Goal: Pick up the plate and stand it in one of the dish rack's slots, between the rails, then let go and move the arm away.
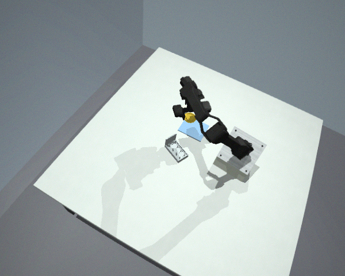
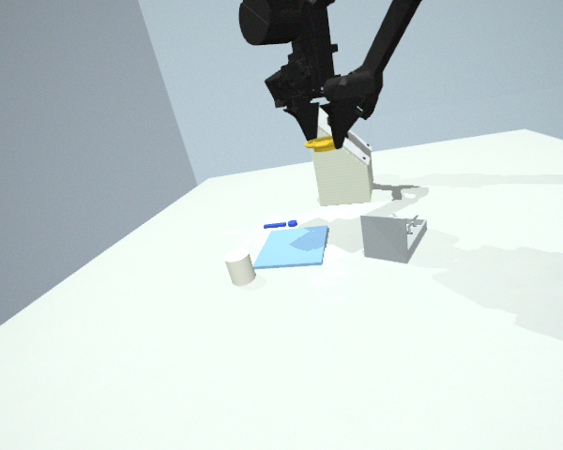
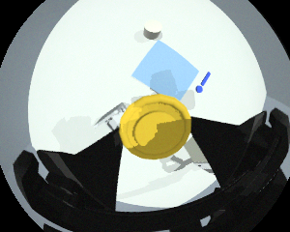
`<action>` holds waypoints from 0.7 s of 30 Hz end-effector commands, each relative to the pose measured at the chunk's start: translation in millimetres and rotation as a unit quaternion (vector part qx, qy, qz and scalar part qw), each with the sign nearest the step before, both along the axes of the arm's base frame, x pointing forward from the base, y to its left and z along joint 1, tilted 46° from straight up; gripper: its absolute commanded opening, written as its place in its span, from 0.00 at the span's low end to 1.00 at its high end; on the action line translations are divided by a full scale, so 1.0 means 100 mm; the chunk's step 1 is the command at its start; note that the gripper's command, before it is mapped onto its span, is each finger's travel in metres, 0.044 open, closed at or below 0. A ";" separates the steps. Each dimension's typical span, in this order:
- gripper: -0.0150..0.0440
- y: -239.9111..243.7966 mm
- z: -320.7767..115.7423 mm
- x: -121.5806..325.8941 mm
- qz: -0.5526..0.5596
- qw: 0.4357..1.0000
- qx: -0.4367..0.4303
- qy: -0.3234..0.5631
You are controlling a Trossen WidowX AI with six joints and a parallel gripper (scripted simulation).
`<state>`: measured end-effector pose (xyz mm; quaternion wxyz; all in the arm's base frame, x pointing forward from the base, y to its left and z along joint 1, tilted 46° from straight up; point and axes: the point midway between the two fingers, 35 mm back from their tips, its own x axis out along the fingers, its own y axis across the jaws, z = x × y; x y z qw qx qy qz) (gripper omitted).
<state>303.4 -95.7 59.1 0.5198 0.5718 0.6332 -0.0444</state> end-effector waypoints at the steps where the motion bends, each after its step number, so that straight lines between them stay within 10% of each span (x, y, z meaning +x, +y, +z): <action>1: 0.25 0.15 0.15 -0.05 -0.049 0.998 0.014 0.044; 21: 0.25 0.84 0.64 -0.41 -0.280 0.917 0.084 0.270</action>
